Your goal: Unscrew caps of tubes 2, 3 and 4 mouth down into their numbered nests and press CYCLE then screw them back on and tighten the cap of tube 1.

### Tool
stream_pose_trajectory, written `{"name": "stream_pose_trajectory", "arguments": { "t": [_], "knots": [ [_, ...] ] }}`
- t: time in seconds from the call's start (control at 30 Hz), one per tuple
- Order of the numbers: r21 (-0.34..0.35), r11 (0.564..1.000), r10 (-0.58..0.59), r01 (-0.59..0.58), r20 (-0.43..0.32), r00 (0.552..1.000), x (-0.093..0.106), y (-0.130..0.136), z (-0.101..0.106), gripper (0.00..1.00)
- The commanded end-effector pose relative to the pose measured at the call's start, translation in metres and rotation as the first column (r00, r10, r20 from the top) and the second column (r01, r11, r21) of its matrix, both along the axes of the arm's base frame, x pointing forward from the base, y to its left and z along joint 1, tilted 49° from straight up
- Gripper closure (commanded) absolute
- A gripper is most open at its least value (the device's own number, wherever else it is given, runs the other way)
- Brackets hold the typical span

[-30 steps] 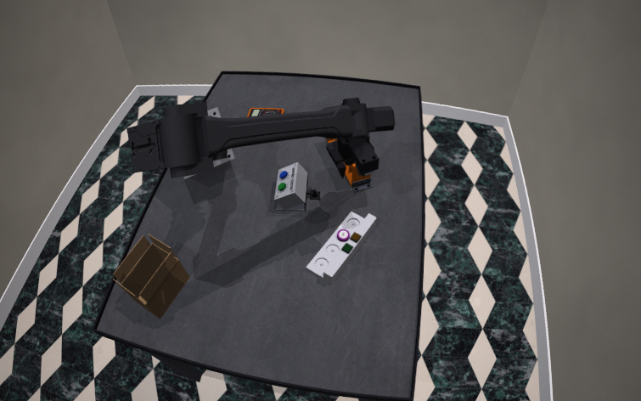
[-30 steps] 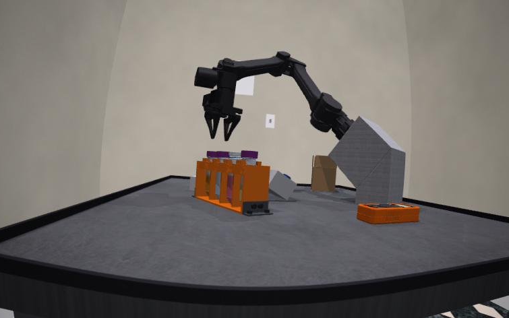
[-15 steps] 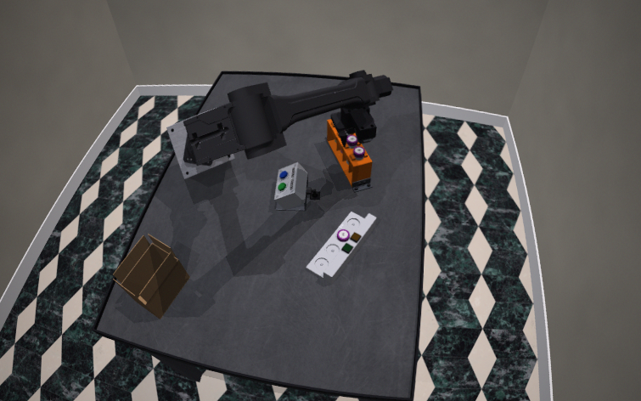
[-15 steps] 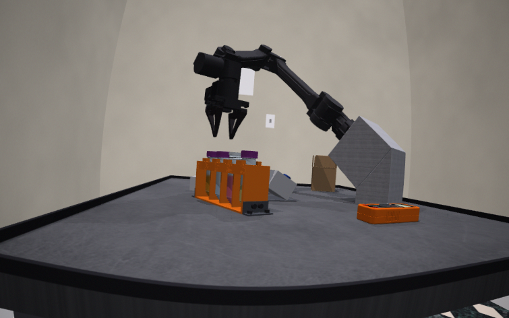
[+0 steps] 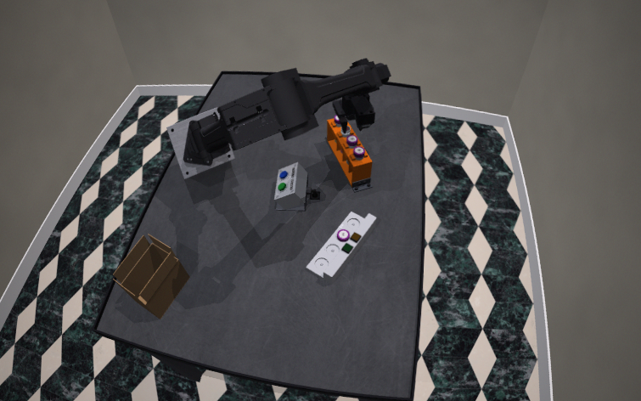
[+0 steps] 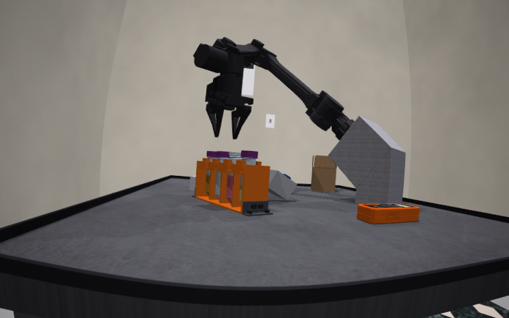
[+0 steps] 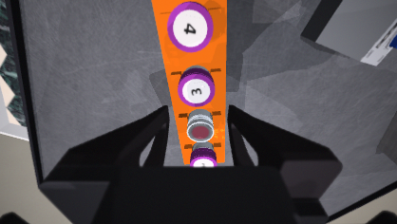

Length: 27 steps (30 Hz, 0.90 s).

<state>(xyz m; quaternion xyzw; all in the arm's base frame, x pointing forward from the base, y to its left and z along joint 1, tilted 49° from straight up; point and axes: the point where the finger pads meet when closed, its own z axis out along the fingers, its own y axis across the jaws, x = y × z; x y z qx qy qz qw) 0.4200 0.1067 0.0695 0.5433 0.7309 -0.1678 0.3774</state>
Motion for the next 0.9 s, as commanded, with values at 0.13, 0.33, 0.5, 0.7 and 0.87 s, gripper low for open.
{"name": "stream_pose_trajectory", "arguments": {
  "t": [0.13,0.33,0.5,0.7,0.87],
  "knots": [
    [-0.004,1.0,-0.017,0.017,-0.004,1.0,0.006,-0.011,-0.012,0.51],
    [-0.004,1.0,-0.017,0.017,-0.004,1.0,0.01,-0.019,-0.02,0.51],
    [-0.004,1.0,-0.017,0.017,-0.004,1.0,0.015,-0.029,-0.03,0.51],
    [0.002,1.0,0.002,-0.002,0.008,1.0,0.015,-0.021,-0.025,0.51],
    [0.0,1.0,-0.017,0.017,0.003,1.0,0.016,-0.03,-0.028,0.51]
  ]
}}
